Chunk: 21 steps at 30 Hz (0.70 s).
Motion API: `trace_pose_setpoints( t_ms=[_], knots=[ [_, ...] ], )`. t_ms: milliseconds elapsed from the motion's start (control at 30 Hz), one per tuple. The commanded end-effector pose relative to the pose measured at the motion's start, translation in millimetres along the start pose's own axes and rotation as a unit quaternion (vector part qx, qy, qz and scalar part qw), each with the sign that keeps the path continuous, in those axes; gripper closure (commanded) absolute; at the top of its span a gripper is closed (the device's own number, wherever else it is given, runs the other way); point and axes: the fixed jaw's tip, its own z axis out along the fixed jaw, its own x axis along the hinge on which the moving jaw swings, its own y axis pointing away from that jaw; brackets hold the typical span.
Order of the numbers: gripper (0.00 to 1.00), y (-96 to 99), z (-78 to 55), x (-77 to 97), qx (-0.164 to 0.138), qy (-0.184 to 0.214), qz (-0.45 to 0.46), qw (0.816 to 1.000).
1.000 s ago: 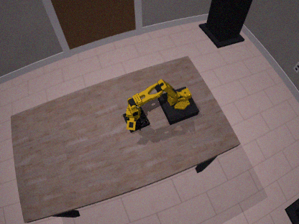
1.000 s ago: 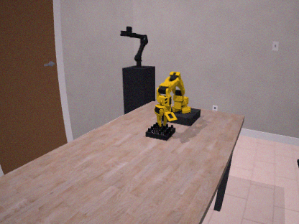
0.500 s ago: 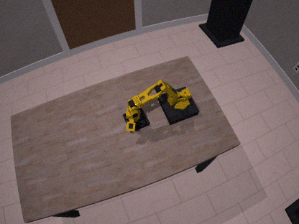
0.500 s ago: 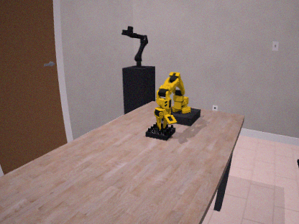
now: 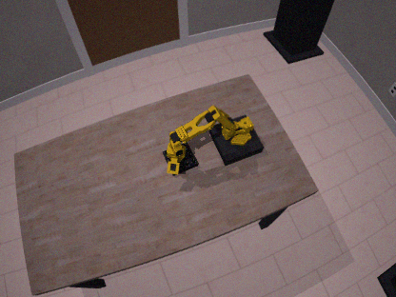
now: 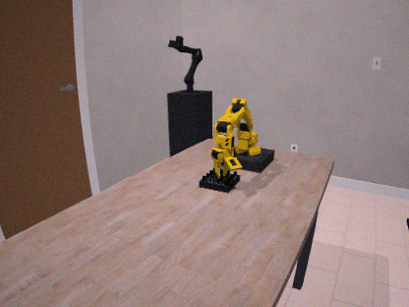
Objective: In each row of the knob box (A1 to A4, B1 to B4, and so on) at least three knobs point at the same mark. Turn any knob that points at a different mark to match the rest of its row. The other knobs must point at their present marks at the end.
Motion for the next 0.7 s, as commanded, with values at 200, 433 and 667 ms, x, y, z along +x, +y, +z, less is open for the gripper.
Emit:
trace_pose_setpoints(
  t_ms=[200,433,667],
  knots=[
    [0.9,10.7,22.0,12.2,-0.022,0.016,0.006,1.0],
    [0.9,10.7,22.0,12.2,-0.022,0.016,0.006,1.0],
    [0.9,10.7,22.0,12.2,-0.022,0.016,0.006,1.0]
  ],
)
